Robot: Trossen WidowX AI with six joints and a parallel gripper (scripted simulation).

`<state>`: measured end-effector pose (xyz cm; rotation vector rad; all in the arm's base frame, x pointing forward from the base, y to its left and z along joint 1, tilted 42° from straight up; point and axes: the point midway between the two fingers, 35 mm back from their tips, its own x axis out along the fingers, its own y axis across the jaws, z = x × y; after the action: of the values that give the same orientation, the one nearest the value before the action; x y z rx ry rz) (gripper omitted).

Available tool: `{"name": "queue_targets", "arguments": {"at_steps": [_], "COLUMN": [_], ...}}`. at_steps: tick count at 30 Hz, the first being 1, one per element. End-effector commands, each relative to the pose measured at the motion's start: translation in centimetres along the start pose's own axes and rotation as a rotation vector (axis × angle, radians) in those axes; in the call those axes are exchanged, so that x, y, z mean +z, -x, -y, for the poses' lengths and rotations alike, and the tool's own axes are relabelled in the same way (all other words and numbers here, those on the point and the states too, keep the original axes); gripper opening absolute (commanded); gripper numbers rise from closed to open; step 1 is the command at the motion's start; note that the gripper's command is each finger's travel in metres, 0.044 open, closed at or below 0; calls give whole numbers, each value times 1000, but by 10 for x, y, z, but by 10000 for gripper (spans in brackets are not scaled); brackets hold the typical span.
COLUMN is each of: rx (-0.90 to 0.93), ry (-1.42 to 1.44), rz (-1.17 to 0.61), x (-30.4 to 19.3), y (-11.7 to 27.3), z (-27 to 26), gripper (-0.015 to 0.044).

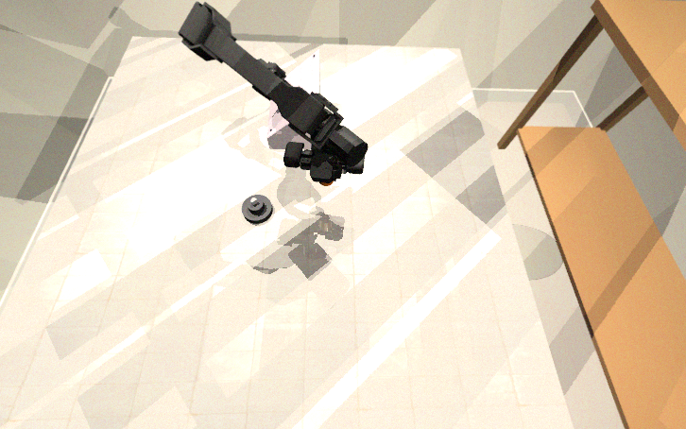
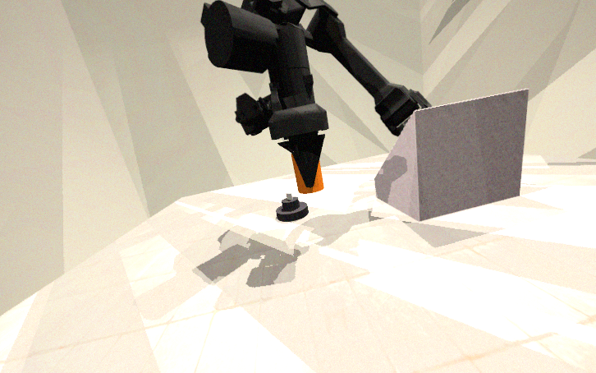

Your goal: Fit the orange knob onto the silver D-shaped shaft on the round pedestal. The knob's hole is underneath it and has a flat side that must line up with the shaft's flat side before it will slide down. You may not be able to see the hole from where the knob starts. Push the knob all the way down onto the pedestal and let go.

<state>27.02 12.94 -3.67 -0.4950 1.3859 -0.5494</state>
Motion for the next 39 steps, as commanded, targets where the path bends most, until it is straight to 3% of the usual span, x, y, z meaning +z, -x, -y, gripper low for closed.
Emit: {"name": "queue_targets", "arguments": {"at_steps": [1, 16, 29, 38, 39], "rx": [-19, -38, -40, -36, -36], "ry": [12, 3, 2, -5, -5], "rz": [-6, -3, -3, -4, -4], "x": [0, 7, 10, 10, 10], "y": [-28, -110, -114, -113, -113], "z": [-1, -1, -1, -1, -1], "gripper": [0, 0, 0, 236, 240]}}
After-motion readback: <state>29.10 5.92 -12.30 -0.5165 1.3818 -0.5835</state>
